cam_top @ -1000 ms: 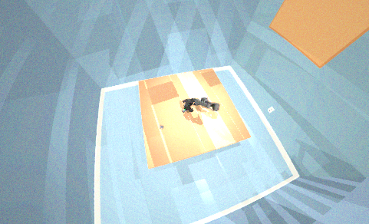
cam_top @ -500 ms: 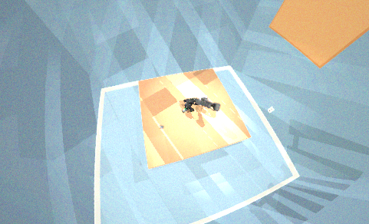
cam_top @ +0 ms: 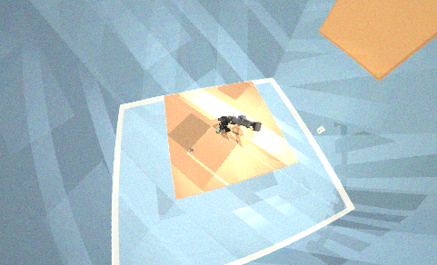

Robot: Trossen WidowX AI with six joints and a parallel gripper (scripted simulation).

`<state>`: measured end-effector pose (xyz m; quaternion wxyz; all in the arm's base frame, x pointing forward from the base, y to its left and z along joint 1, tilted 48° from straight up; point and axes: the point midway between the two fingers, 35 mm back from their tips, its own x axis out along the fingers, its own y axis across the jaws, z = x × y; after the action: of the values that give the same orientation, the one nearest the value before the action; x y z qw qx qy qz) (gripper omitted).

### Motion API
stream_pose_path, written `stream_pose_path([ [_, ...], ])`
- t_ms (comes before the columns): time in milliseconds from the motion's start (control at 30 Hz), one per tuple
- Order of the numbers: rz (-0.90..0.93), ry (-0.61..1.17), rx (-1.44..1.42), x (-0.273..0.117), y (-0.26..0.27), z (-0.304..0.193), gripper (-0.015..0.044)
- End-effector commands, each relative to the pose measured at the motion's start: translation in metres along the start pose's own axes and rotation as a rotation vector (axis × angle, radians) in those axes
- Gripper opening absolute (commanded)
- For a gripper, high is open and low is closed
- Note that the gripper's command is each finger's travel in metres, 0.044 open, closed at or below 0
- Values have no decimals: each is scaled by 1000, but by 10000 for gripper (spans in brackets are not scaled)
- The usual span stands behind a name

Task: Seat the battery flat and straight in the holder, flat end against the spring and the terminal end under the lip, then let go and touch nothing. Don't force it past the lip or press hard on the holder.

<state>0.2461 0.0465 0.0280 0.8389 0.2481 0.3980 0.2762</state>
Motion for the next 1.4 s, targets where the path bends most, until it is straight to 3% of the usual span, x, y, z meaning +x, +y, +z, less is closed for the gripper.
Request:
stream_pose_path([
  [0, -6, 23, 8, 1, -1, -4, 67],
  [1367, -22, 247, -12, 13, -4, 3, 67],
])
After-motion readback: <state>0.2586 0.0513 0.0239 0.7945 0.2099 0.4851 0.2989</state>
